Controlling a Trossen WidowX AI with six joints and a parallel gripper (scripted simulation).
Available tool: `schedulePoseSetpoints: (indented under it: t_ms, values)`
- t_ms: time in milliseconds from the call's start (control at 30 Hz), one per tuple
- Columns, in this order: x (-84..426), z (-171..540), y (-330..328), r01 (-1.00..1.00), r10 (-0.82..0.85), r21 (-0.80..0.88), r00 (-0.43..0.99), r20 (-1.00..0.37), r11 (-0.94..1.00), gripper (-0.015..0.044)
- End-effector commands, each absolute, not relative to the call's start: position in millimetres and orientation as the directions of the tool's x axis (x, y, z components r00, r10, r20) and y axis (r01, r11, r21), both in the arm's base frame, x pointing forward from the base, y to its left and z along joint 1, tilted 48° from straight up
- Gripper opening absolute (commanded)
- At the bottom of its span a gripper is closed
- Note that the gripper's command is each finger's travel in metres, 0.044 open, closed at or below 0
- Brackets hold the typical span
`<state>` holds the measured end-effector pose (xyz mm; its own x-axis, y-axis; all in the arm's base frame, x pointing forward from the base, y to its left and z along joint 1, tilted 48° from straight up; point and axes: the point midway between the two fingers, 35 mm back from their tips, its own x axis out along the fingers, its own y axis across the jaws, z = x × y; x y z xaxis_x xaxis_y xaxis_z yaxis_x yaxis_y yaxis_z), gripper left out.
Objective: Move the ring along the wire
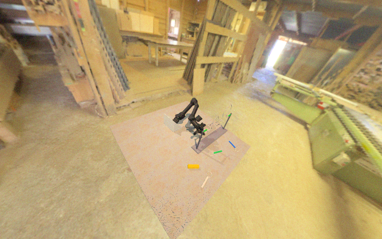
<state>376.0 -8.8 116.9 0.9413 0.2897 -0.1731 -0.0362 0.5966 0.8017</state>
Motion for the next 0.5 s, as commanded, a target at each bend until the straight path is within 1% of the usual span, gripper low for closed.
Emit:
schedulePoseSetpoints:
  t_ms: [0, 467]
  values:
    - [375, 110, -13, -0.032, 0.289, 0.789, 0.939, -0.186, 0.613, -0.015]
    - [374, 97, -24, -0.03, 0.284, 0.777, 0.939, -0.194, 0.629, -0.015]
